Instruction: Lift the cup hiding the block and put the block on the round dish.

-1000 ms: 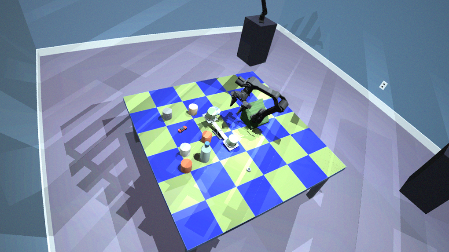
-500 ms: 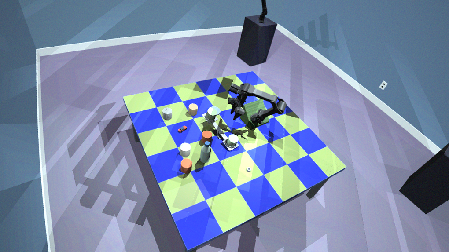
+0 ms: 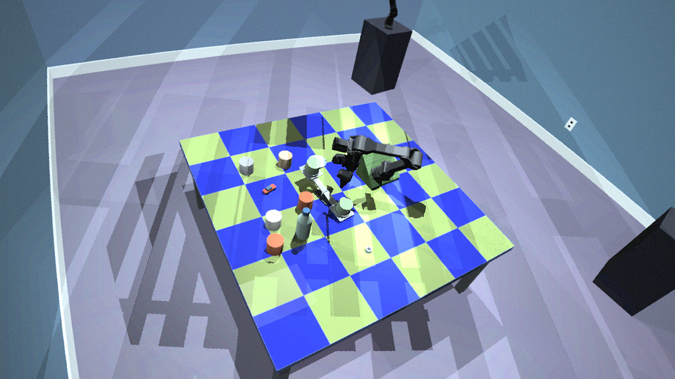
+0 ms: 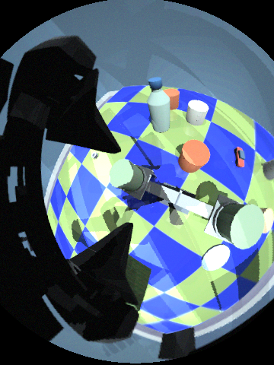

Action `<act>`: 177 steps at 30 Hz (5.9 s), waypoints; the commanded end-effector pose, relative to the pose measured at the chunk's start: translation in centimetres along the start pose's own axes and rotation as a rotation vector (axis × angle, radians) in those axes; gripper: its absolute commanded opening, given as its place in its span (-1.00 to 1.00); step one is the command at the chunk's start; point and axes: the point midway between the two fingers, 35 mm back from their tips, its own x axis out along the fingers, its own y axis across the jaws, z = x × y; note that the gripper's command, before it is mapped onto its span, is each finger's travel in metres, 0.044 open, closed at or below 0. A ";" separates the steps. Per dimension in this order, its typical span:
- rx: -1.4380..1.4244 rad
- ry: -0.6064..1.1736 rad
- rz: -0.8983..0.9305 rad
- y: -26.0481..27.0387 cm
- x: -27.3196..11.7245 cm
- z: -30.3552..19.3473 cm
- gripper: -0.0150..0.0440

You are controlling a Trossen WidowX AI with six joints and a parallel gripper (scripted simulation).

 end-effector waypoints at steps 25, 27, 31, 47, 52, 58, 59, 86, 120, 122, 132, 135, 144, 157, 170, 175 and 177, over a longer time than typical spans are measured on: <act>0.532 -0.005 -0.220 4.2 5.0 -3.8 1.00; 0.531 -0.005 -0.219 4.0 5.8 -3.9 1.00; 0.531 -0.004 -0.219 3.9 6.2 -3.9 1.00; 0.531 -0.005 -0.218 3.5 8.7 -3.9 1.00; 0.531 -0.005 -0.218 3.3 9.5 -4.0 1.00; 0.531 -0.004 -0.218 3.1 10.5 -4.0 1.00; 0.531 -0.004 -0.218 3.1 10.6 -4.1 1.00; 0.532 -0.003 -0.216 2.7 11.9 -4.2 0.17; 0.564 -0.022 -0.198 4.0 7.8 -3.5 -0.49; 0.566 -0.023 -0.197 4.1 7.6 -3.4 -0.49; 0.576 -0.028 -0.192 4.4 6.3 -3.3 -0.49; 0.579 -0.029 -0.190 4.4 5.9 -3.3 -0.49; 0.588 -0.033 -0.185 4.6 4.7 -3.3 -0.49; 0.601 -0.038 -0.178 4.9 3.0 -3.3 -0.49; 0.614 -0.042 -0.171 5.1 1.3 -3.4 -0.49; 0.619 -0.044 -0.168 5.1 0.7 -3.4 -0.49; 0.622 -0.045 -0.167 5.1 0.4 -3.5 -0.49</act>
